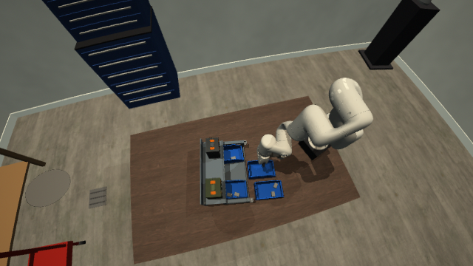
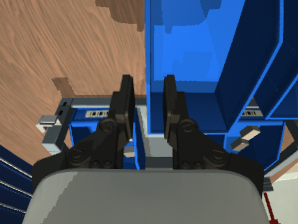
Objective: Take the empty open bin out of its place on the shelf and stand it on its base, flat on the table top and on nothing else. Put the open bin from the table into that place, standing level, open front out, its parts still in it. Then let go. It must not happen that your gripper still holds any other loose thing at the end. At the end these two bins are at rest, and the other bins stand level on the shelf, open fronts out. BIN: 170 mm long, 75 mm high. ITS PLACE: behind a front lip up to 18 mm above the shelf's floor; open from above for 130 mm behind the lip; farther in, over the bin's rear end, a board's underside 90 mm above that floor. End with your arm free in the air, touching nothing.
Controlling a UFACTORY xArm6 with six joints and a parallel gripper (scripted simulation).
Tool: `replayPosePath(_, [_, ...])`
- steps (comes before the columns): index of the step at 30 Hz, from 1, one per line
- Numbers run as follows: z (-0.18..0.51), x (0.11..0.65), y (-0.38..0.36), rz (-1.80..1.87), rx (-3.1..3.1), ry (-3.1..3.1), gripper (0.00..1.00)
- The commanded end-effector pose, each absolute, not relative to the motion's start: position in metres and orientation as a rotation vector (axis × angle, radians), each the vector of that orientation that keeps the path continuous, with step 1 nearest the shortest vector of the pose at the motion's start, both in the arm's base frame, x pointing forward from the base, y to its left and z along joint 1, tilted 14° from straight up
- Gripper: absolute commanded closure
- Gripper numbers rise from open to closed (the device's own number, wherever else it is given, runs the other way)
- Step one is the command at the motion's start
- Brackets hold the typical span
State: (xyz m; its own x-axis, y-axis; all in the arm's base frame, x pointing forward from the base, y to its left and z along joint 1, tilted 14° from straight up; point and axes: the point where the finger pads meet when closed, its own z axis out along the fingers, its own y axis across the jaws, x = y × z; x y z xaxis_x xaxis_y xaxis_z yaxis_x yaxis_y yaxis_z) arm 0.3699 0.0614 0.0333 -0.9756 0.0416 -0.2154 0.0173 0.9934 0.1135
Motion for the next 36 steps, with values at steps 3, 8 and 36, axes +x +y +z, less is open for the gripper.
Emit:
replayPosePath(3, [0.034,0.371,0.062,0.164,0.044,2.915,0.74])
replayPosePath(8, [0.034,0.371,0.062,0.164,0.044,2.915,0.74])
replayPosePath(36, [0.005,0.378,0.065,0.164,0.044,2.915,0.74])
